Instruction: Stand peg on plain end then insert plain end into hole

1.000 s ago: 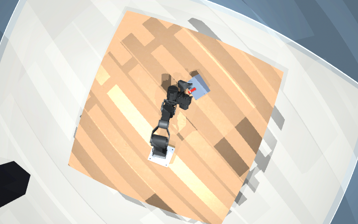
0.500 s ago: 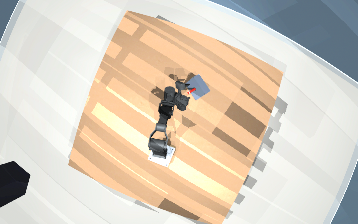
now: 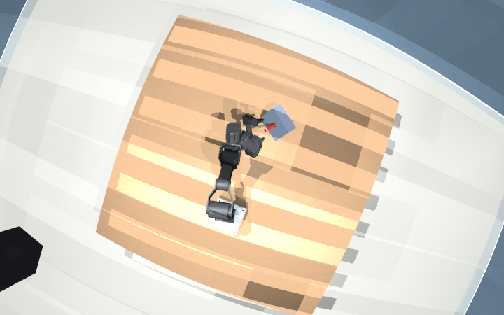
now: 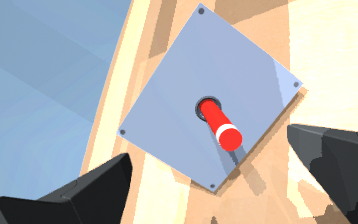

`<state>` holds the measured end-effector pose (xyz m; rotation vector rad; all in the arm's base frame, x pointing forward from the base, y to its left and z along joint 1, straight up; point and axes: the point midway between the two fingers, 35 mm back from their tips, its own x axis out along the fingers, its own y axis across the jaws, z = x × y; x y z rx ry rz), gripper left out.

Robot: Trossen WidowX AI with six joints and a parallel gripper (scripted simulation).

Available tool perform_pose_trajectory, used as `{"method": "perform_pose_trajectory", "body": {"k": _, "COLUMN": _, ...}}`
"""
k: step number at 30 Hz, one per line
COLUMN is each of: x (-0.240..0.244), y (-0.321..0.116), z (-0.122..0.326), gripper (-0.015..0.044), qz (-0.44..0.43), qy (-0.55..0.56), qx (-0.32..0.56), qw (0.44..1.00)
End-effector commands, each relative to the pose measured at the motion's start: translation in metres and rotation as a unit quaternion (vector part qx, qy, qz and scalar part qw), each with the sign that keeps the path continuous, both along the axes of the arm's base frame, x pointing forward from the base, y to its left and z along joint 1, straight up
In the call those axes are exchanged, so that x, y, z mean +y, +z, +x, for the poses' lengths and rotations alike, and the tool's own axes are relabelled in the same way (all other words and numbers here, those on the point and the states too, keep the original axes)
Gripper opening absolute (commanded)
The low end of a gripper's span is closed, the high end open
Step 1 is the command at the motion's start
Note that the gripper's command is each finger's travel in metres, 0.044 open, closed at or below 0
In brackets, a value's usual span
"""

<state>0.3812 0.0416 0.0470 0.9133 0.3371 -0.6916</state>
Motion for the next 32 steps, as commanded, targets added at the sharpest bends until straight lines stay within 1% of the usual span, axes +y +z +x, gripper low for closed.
{"method": "perform_pose_trajectory", "body": {"k": 1, "x": 0.001, "y": 0.002, "z": -0.005, "gripper": 0.044, "qz": -0.001, "qy": -0.002, "qx": 0.001, "qw": 1.0}}
{"method": "perform_pose_trajectory", "body": {"k": 32, "x": 0.021, "y": 0.025, "z": -0.033, "gripper": 0.044, "qz": 0.0, "qy": 0.001, "qx": -0.001, "qw": 1.0}}
